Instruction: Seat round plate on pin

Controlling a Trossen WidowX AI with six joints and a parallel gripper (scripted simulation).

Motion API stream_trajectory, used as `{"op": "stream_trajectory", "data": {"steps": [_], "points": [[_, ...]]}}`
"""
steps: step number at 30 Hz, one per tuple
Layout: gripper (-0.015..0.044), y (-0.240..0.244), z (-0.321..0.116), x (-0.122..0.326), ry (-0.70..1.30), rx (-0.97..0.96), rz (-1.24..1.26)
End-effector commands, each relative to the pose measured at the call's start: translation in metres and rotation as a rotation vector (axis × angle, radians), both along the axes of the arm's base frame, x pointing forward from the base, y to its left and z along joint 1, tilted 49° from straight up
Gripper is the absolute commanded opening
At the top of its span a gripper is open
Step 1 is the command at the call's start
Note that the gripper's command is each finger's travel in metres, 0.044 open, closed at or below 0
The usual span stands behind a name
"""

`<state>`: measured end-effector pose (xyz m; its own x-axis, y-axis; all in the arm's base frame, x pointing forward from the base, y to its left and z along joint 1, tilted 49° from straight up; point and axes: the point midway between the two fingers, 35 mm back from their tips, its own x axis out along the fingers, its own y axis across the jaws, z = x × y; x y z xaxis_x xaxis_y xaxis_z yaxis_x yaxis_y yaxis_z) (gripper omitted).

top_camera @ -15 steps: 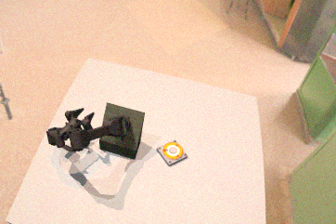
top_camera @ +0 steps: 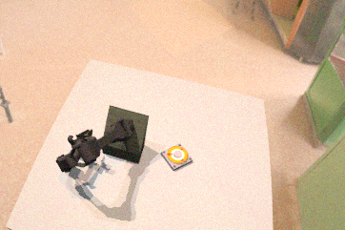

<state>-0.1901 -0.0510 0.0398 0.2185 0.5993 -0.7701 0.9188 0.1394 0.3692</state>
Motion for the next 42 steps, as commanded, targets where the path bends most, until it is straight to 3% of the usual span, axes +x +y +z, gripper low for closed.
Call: {"op": "stream_trajectory", "data": {"steps": [1, 12, 22, 35, 42], "points": [[0.0, -0.033, 0.004, 0.015, 0.095, 0.004, 0.124], [0.0, -0.087, 0.015, 0.05, 0.259, -0.054, 0.408], [0.0, -0.123, 0.012, 0.113, 0.383, -0.155, 0.645], [0.0, -0.122, -0.003, 0.189, 0.53, -0.248, 0.937], [0.0, -0.117, -0.012, 0.234, 0.611, -0.401, 1.087]]}}
